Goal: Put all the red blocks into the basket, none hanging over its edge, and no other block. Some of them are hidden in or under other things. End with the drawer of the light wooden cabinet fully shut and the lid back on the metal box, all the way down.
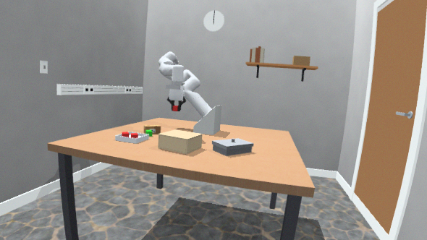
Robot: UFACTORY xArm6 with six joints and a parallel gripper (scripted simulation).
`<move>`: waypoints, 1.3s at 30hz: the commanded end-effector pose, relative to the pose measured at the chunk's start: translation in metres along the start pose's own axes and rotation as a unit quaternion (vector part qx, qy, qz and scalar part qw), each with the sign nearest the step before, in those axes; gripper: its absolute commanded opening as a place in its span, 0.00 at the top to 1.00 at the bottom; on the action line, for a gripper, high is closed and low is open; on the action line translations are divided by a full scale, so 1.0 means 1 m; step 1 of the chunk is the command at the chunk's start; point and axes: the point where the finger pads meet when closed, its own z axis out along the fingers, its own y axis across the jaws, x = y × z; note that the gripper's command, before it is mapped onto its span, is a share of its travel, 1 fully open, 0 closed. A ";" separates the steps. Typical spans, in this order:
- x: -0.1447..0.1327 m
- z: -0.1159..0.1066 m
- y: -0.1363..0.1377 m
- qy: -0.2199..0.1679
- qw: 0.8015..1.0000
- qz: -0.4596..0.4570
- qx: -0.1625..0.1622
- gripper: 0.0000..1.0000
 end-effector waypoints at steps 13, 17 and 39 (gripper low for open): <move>0.114 -0.021 0.059 0.005 0.975 -0.223 0.005 1.00; 0.137 -0.019 0.076 0.007 0.960 -0.278 0.002 1.00; 0.231 -0.002 0.135 0.002 0.928 -0.372 0.000 1.00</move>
